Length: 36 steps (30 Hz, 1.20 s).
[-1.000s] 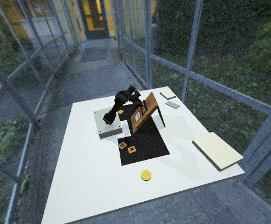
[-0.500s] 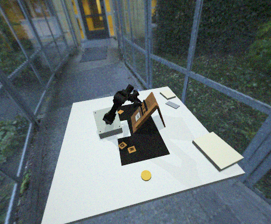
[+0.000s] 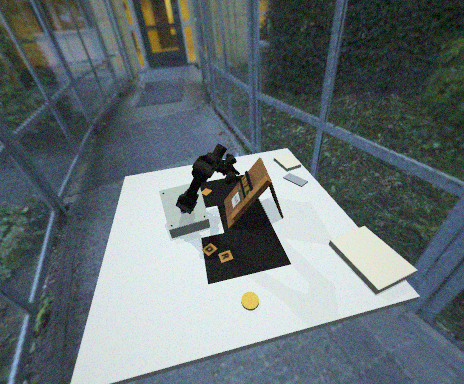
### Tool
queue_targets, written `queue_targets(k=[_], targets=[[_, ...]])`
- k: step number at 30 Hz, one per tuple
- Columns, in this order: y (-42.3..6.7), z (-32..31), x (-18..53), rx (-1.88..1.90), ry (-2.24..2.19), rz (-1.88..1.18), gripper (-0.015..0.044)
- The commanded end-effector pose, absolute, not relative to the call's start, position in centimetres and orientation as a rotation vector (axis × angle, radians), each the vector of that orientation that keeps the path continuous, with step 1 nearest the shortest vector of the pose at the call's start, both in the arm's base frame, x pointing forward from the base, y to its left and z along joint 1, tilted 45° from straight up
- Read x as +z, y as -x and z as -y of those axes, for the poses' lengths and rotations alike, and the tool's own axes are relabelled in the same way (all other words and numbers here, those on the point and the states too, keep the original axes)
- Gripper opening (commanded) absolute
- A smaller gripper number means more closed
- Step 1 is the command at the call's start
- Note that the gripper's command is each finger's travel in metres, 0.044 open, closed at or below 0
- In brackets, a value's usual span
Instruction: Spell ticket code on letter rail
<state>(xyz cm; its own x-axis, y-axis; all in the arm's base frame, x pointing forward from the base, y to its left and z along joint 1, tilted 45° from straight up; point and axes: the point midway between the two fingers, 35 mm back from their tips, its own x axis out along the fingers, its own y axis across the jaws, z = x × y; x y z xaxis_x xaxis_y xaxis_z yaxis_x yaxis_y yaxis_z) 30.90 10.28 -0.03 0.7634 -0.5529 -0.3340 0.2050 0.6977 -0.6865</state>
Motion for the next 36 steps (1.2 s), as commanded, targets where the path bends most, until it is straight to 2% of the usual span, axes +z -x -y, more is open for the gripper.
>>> queue_targets(k=[1,31,36], targets=[[-30.7,-10.5,0.1,-0.451,0.671,-0.555,0.0295],[-29.6,-11.4,0.8,-0.451,0.671,-0.556,0.0295],[-29.5,-11.3,0.6,-0.447,0.676,-0.562,0.0164]])
